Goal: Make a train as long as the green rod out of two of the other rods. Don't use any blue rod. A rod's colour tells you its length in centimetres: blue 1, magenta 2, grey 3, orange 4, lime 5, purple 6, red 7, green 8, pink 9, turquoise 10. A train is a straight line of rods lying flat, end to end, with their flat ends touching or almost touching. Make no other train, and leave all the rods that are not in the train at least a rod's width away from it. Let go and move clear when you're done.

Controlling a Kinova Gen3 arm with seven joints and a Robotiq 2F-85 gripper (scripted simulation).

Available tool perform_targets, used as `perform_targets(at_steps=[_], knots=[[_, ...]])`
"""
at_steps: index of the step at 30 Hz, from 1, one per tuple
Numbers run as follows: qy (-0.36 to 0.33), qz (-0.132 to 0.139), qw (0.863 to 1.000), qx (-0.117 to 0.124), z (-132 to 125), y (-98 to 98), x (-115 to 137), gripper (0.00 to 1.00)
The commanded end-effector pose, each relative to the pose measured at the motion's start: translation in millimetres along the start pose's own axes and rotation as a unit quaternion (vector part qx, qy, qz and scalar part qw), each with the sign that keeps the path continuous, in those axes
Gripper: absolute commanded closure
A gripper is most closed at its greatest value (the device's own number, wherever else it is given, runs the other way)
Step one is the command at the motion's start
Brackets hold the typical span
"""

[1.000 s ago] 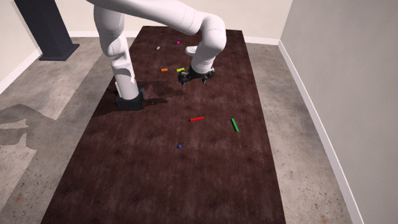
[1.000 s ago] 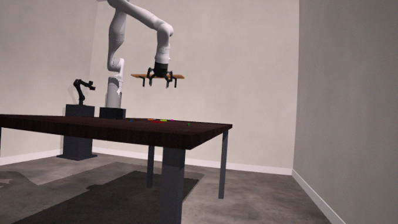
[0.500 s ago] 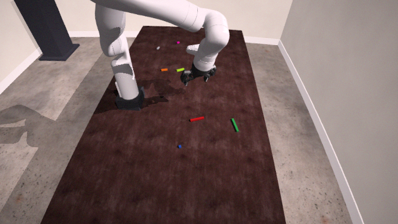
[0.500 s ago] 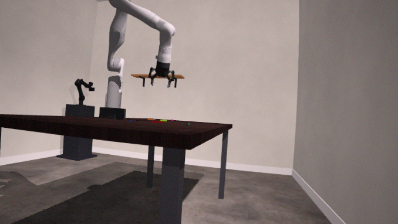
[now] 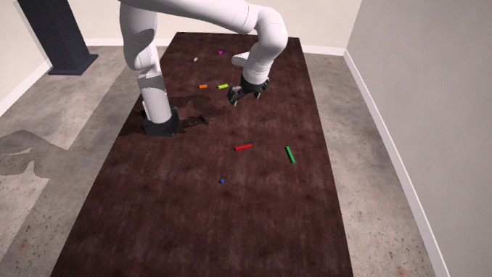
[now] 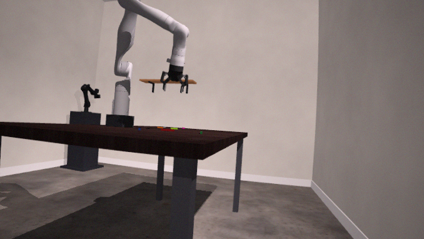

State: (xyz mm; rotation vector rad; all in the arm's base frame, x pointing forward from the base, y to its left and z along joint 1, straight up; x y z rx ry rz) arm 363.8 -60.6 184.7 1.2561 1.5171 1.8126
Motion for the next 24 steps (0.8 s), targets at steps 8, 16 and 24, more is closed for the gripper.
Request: perform_targets(at_steps=[8, 16, 24], knots=[[0.034, -0.013, 0.999, 0.004, 6.6, 3.0, 0.7, 0.00], [0.067, -0.025, 0.997, 0.008, 12.8, 5.9, 1.1, 0.00], [0.101, -0.036, 0.994, 0.012, 19.2, 8.9, 1.7, 0.00]])
Point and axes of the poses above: the point where the finger pads meet when closed, its own y axis back along the fingers, its own z axis across the jaws, x = y × z, the point moved 4 cm from there along y, back along the fingers, and after that the axes turned 3 degrees about -y, right-handed, at the moved point
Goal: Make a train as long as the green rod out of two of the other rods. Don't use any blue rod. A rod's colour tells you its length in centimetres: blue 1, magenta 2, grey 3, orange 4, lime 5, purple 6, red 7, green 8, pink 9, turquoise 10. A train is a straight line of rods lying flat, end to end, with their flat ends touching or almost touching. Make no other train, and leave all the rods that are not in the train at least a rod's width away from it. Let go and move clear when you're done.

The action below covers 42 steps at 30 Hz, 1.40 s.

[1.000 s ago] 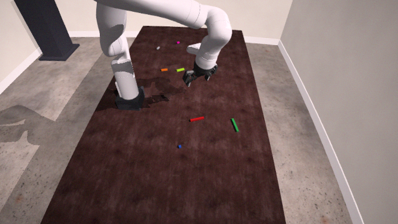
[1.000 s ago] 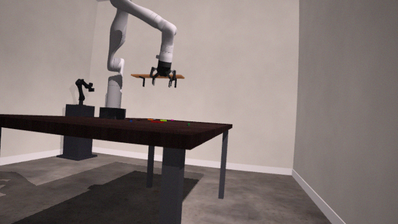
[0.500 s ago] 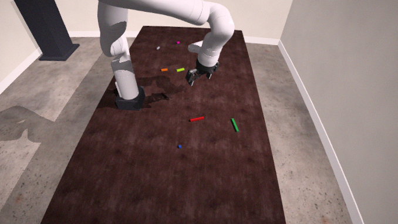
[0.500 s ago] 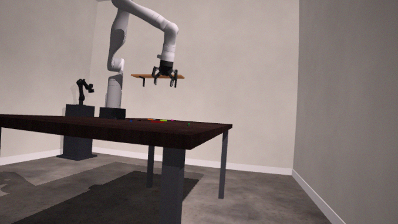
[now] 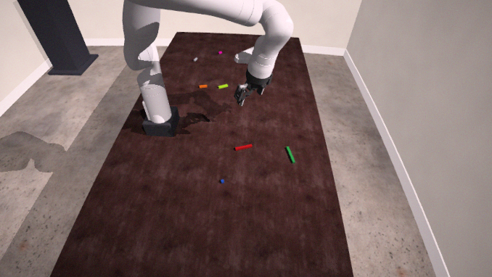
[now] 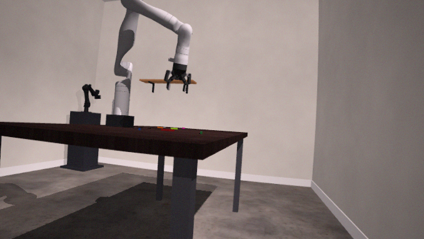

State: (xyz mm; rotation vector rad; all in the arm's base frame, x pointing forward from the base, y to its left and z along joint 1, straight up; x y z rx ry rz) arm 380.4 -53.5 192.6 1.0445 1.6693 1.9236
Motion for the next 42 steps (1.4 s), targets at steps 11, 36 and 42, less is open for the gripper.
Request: perform_targets(at_steps=[11, 36, 42], knots=[[0.036, -0.013, 0.999, 0.005, 8.2, 3.7, 0.1, 0.00], [0.136, -0.047, 0.989, 0.019, 29.0, 14.4, -0.9, 0.00], [0.169, -0.058, 0.984, 0.024, 36.3, 18.2, -0.8, 0.00]])
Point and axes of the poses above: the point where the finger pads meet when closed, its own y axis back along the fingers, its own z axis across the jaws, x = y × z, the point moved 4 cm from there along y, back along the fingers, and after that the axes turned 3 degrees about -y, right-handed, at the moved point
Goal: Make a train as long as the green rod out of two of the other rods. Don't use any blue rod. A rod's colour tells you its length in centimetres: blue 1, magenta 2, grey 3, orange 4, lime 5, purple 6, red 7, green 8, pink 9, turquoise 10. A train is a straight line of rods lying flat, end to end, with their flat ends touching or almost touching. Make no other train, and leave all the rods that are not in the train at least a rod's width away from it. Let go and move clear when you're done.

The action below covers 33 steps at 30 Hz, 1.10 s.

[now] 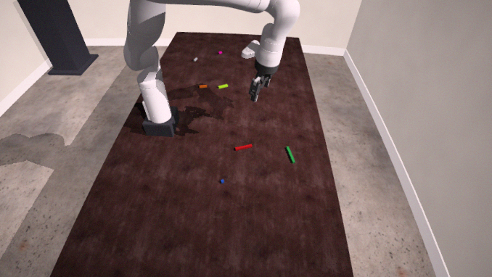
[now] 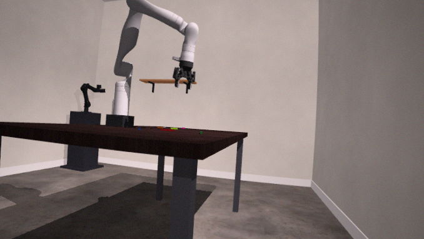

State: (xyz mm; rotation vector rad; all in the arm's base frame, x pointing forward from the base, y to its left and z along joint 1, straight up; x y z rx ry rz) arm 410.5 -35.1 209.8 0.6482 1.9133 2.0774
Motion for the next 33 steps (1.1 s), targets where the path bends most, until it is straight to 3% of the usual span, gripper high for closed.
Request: perform_targets(at_steps=[1, 11, 12, 21, 22, 33], knots=[[0.002, -0.001, 1.000, 0.000, 1.5, 0.4, 0.3, 0.00], [0.035, -0.012, 0.999, 0.005, 8.5, 4.6, -2.3, 0.00], [0.069, -0.023, 0.997, 0.011, 15.6, 8.9, -4.7, 0.00], [0.069, -0.023, 0.997, 0.011, 15.6, 8.9, -4.7, 0.00], [0.102, -0.034, 0.994, 0.017, 23.0, 13.4, -7.0, 0.00], [0.135, -0.045, 0.990, 0.022, 30.6, 18.1, -9.1, 0.00]])
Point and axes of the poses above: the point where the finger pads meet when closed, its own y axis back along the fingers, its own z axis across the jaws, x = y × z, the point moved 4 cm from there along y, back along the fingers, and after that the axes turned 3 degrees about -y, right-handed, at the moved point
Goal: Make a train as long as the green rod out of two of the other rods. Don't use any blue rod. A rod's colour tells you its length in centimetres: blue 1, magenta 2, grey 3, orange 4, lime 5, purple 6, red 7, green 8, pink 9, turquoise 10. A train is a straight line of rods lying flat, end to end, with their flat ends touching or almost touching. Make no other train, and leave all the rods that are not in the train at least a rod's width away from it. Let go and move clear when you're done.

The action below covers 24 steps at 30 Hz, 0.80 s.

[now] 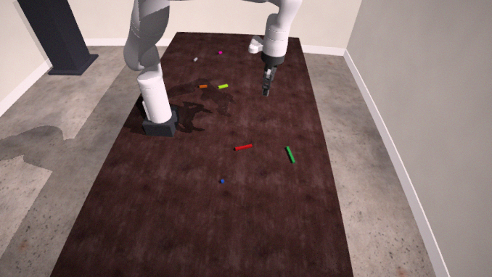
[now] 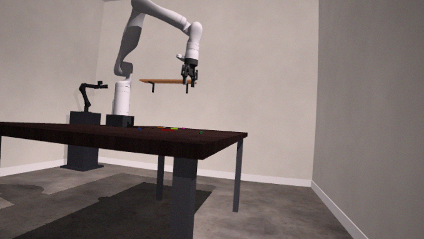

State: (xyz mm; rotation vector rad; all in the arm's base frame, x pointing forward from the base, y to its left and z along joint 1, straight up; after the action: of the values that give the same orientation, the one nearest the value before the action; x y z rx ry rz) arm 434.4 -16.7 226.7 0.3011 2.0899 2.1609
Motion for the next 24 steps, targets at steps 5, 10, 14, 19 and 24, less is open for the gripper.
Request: perform_targets(at_steps=[5, 10, 14, 19, 24], knots=[[0.003, -0.001, 1.000, 0.000, 2.4, 0.7, -0.1, 0.00], [0.036, -0.012, 0.999, 0.006, 9.2, 5.6, -4.3, 0.00], [0.069, -0.022, 0.997, 0.012, 16.2, 10.6, -8.5, 0.00], [0.069, -0.022, 0.997, 0.012, 16.2, 10.6, -8.5, 0.00], [0.099, -0.028, 0.995, 0.015, 25.0, 12.0, -10.0, 0.00]])
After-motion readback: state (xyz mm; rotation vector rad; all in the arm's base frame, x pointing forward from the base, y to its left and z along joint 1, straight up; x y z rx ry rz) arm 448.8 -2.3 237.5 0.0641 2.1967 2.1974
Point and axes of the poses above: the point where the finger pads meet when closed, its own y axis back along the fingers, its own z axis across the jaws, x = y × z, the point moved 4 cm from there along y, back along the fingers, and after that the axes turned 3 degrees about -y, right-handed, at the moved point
